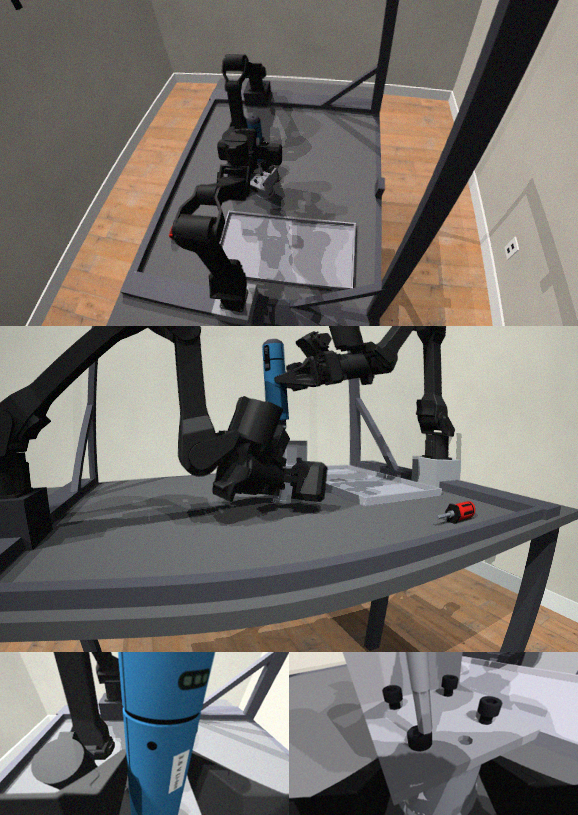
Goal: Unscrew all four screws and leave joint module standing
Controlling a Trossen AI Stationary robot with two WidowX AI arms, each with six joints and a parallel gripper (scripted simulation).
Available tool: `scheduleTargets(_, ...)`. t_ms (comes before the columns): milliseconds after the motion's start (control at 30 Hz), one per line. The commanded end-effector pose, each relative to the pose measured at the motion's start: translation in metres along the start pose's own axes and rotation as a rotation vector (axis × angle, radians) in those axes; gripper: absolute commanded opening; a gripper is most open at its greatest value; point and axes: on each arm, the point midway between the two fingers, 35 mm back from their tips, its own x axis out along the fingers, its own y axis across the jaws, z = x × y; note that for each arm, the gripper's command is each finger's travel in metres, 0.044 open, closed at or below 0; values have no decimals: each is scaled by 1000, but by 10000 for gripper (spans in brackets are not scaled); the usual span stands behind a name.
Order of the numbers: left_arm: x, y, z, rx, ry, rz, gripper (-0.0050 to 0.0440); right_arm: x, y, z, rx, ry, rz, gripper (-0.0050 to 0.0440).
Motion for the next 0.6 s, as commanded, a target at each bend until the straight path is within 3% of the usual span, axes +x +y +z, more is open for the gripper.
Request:
scheduleTargets(0, -1, -1, 11, -1, -30, -1, 161, 0, -4, 16, -23, -28, -7, 241)
scheduleTargets(567, -2, -2, 12, 2, -32, -2, 161, 0, -4, 16, -23, -28, -7, 241)
